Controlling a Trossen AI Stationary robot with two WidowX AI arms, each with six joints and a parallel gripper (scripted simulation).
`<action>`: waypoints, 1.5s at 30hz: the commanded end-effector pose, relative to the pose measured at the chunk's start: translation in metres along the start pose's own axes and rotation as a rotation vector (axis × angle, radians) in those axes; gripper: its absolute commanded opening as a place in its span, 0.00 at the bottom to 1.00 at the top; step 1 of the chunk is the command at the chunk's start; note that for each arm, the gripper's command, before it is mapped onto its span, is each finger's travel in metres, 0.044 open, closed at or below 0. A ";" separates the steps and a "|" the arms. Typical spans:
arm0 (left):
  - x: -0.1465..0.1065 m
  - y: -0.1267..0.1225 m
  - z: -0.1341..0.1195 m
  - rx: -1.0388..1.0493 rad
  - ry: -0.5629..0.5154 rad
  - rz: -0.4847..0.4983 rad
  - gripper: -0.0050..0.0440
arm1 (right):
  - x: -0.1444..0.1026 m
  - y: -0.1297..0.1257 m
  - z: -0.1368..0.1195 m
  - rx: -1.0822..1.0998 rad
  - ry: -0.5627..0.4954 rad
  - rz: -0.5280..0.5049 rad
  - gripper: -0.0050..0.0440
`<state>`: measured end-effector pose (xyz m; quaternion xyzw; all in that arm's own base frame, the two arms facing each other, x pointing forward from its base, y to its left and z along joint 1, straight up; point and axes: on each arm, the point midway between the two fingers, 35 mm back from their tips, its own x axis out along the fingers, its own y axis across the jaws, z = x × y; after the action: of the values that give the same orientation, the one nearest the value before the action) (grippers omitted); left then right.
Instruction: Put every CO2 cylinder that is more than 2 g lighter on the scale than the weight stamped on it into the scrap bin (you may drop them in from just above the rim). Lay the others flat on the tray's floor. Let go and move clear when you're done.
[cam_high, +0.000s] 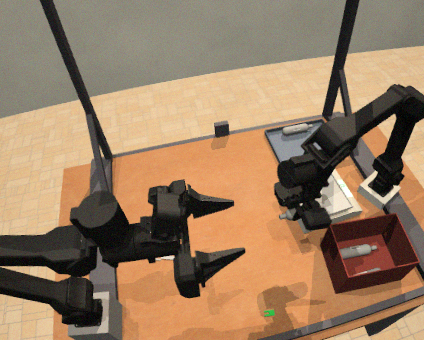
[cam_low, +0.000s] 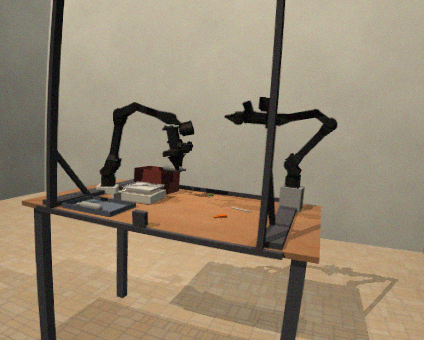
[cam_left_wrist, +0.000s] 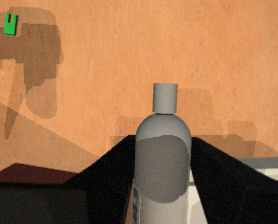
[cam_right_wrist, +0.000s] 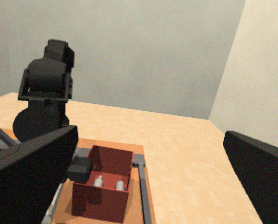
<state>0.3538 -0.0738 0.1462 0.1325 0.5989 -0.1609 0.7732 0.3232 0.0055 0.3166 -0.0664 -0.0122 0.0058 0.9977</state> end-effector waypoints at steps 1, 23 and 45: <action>-0.007 0.001 0.004 0.005 -0.027 0.005 0.00 | -0.008 -0.005 0.006 0.107 -0.027 -0.011 1.00; -0.014 -0.017 -0.013 0.002 -0.032 0.009 0.00 | 0.000 -0.008 0.014 -0.017 0.111 0.108 1.00; -0.013 -0.086 -0.093 0.000 -0.028 0.002 0.00 | -0.020 -0.004 0.010 -0.133 0.375 0.422 1.00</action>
<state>0.2509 -0.1071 0.1275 0.1351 0.6049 -0.1631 0.7676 0.3081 0.0020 0.3183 -0.1249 0.1677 0.1702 0.9630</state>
